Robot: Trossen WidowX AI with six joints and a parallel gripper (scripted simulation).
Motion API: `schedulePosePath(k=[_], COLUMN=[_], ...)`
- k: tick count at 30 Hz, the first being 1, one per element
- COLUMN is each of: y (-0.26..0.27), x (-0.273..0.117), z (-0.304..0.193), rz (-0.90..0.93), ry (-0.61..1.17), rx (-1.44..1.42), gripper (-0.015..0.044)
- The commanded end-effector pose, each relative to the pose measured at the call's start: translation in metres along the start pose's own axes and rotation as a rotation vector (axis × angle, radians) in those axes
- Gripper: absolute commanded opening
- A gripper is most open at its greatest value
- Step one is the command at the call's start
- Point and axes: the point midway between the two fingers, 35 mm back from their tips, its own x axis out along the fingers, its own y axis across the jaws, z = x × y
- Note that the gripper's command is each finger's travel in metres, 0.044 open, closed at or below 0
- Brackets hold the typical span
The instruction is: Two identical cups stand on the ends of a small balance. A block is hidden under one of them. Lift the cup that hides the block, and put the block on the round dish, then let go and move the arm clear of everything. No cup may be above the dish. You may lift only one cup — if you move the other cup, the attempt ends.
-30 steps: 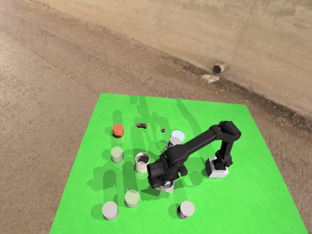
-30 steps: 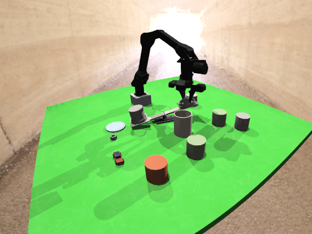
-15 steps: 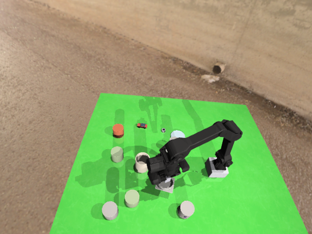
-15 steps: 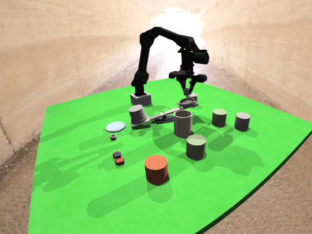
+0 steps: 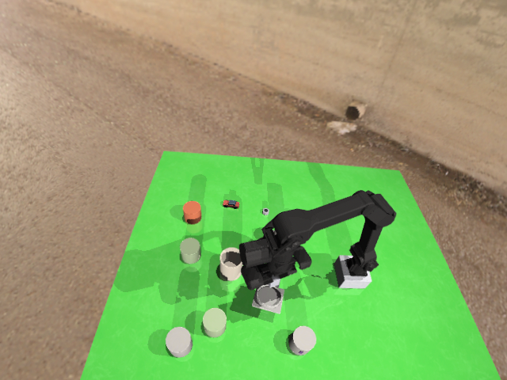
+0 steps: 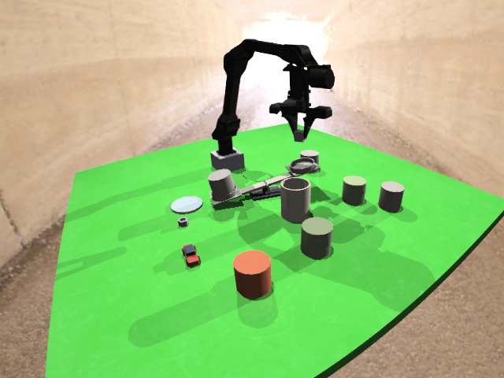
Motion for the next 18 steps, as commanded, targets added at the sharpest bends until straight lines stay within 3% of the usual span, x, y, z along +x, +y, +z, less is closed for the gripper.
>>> schedulePosePath(k=[1, 18], y=[-0.002, -0.022], x=[0.003, 0.022], z=[0.017, 0.091], rz=[0.003, 0.014], ry=[-0.004, -0.006], rx=[0.003, -0.009], gripper=[0.0, 0.0])
